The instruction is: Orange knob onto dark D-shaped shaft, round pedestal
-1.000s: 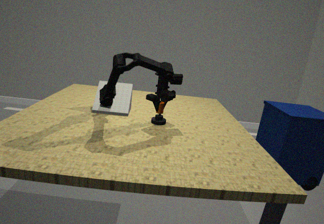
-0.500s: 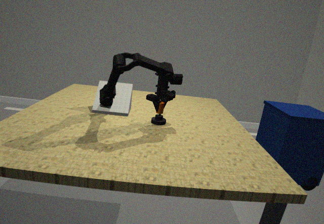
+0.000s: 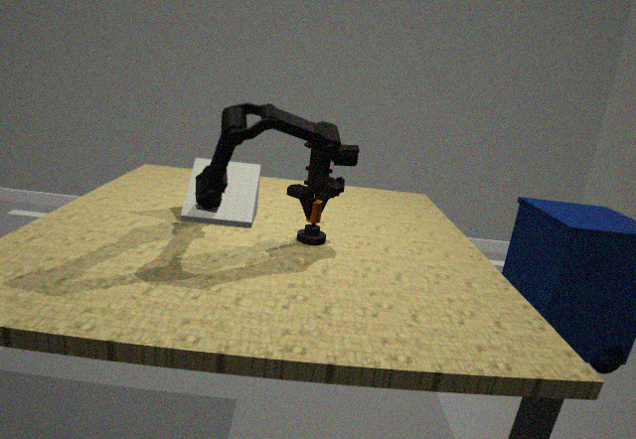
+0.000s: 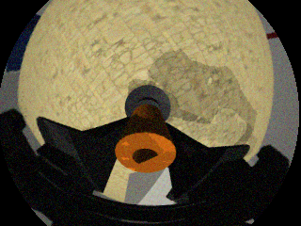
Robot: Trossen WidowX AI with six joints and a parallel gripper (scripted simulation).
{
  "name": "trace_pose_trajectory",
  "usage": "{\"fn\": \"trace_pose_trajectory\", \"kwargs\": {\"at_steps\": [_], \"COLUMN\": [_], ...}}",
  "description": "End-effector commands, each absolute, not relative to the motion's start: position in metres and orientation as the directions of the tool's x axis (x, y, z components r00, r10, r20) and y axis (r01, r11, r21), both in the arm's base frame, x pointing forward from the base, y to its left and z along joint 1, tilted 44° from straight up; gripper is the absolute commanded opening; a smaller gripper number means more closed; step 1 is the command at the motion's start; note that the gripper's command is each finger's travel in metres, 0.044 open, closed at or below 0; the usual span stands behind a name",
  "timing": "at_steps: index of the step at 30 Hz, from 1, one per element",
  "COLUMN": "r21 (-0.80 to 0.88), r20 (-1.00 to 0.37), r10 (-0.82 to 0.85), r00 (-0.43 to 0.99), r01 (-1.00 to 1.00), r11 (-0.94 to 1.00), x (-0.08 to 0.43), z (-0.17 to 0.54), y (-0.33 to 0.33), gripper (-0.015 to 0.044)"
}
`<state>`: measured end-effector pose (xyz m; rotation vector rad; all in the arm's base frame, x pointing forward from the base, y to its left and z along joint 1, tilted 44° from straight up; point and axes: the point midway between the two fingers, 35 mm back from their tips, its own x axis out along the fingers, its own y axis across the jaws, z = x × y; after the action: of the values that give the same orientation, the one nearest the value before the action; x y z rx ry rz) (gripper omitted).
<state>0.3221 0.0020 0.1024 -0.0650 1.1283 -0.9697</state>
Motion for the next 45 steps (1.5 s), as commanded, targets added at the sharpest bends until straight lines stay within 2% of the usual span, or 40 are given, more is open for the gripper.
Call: {"fn": "trace_pose_trajectory", "kwargs": {"at_steps": [1, 45], "r21": [-0.488, -0.454], "r20": [-0.727, -0.727], "r10": [-0.681, -0.681], "r00": [0.089, 0.089], "r01": [0.632, 0.683], "r11": [0.603, 0.573], "x": [0.3232, 0.3241], "z": [0.1029, 0.1044], "y": [0.0012, 0.0004], "gripper": [0.0, 0.0]}}
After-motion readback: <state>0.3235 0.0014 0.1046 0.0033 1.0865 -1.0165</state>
